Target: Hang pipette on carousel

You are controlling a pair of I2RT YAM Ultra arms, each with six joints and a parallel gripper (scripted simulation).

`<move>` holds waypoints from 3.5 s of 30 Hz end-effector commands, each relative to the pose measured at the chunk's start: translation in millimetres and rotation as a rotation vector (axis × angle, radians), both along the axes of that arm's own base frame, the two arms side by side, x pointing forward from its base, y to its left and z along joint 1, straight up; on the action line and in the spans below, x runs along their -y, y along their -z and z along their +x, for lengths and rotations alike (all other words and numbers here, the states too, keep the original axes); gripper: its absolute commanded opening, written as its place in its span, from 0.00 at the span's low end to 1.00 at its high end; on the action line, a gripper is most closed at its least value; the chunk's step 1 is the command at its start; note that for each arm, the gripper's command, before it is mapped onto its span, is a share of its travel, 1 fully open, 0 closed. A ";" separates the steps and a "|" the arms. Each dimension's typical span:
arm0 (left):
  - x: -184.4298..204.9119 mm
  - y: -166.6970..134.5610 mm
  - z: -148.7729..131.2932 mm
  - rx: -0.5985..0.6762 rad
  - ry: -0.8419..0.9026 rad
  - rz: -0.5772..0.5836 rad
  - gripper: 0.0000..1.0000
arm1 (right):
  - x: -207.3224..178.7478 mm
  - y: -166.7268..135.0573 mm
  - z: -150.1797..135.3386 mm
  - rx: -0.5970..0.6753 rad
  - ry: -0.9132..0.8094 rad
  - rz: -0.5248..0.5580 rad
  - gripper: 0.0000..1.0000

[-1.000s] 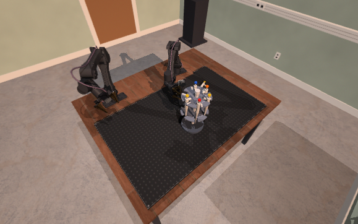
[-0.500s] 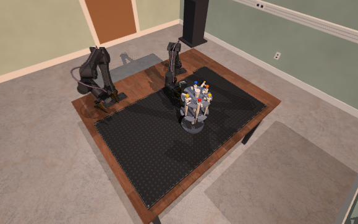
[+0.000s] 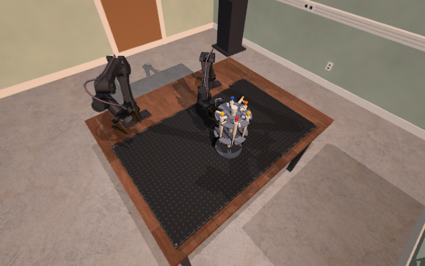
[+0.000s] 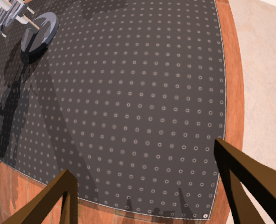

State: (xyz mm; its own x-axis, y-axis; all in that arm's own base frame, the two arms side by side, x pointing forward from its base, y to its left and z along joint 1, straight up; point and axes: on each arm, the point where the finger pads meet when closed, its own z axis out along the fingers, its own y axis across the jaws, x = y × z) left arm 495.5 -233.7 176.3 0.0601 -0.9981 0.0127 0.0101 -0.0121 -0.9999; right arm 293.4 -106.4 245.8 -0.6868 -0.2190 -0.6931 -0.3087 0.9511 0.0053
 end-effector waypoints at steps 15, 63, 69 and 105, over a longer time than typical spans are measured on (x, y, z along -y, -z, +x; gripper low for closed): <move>-2.7 -2.3 32.5 -0.005 0.002 0.016 0.49 | 2.8 -7.0 4.0 0.029 -0.006 -0.005 1.00; -18.1 -5.7 30.5 0.000 0.140 0.011 0.00 | 2.8 -7.0 4.0 0.029 -0.006 -0.005 1.00; -26.0 -10.4 30.0 0.017 0.264 0.008 0.00 | 2.8 -7.0 4.0 0.029 -0.006 -0.005 1.00; -56.8 -1.0 47.3 0.001 0.565 0.018 0.00 | 2.8 -7.0 4.0 0.029 -0.006 -0.005 1.00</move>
